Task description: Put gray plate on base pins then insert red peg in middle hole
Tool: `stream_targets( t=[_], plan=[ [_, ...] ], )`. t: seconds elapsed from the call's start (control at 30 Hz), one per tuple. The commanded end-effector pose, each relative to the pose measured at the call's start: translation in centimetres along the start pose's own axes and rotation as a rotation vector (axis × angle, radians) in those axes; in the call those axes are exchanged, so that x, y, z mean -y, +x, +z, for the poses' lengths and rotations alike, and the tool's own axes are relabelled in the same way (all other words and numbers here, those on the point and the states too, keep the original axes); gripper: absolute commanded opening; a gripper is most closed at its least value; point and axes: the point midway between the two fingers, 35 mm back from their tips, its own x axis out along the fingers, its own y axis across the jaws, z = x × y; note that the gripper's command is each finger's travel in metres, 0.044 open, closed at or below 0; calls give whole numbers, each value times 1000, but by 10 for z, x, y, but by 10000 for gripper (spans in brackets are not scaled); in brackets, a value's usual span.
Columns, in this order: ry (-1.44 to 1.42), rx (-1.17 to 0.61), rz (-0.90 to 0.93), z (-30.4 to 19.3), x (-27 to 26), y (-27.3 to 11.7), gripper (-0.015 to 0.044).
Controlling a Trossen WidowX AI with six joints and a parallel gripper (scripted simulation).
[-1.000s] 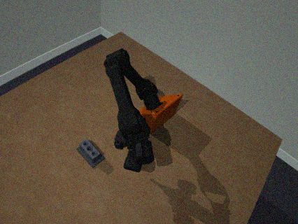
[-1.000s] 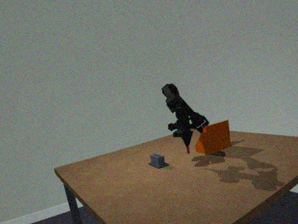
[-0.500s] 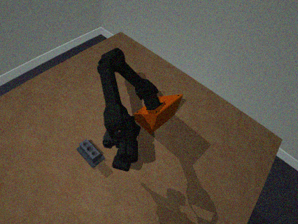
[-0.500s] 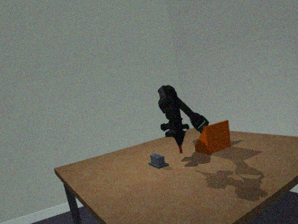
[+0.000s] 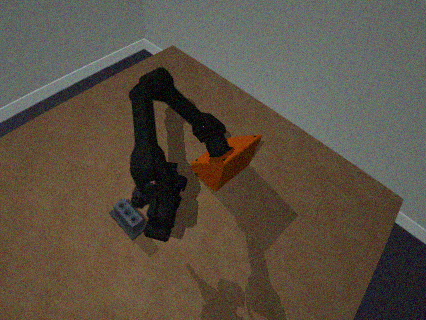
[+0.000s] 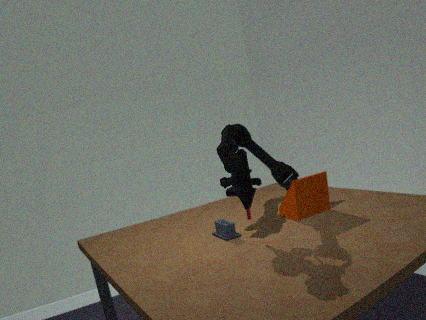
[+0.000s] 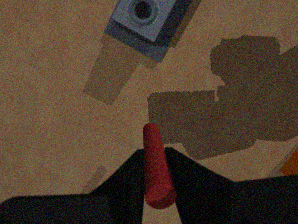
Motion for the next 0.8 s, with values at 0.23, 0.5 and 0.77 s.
stream_targets(
  t=[0.23,0.5,0.77],
  plan=[
    [-3,10,2,35,-2,-2,0],
    [-5,16,-1,59,0,-2,0],
    [-6,23,-6,84,4,-2,0]
  ],
)
